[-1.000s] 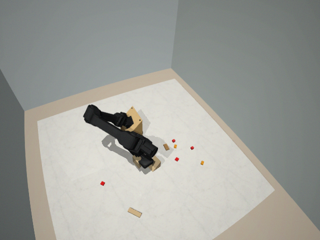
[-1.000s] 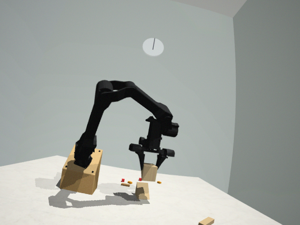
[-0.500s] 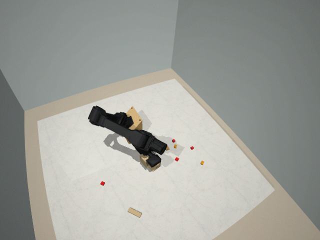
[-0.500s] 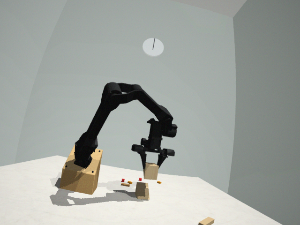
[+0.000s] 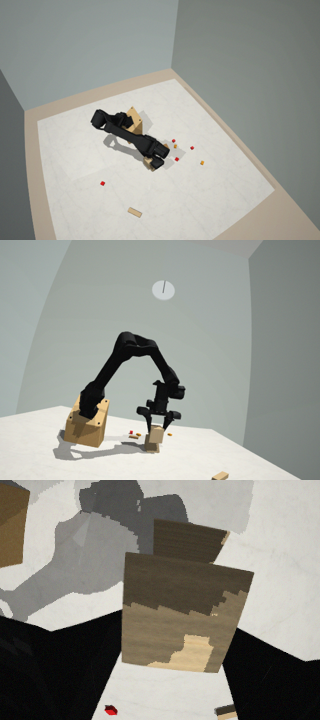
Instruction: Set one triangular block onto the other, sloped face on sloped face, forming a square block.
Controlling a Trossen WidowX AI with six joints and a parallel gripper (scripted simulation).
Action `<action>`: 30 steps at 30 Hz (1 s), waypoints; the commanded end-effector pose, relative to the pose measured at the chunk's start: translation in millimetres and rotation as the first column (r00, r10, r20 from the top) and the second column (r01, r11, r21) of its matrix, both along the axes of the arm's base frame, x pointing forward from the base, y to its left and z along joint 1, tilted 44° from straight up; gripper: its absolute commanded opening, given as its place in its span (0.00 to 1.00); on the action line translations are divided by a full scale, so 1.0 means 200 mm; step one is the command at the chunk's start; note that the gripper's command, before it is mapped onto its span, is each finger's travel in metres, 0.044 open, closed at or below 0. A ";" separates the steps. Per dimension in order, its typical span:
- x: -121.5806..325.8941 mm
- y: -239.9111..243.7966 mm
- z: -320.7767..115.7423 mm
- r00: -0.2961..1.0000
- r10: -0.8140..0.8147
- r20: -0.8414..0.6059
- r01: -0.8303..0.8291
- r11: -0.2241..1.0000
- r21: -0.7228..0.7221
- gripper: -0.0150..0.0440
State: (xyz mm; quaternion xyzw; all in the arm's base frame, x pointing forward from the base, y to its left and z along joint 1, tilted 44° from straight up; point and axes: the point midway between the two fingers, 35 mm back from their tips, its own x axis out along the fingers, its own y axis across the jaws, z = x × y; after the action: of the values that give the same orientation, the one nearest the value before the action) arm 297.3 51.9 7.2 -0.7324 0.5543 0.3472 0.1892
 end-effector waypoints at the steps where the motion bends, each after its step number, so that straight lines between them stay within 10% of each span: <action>1: 0.02 0.00 0.00 1.000 0.009 0.009 -0.009 1.000 0.000 0.25; 30: 0.02 -0.05 -0.15 1.000 0.009 0.016 -0.009 1.000 -0.008 0.25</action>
State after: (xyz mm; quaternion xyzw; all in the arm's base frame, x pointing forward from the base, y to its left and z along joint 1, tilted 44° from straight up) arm 300.7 40.2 -22.5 -0.7367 0.5520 0.3422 0.1882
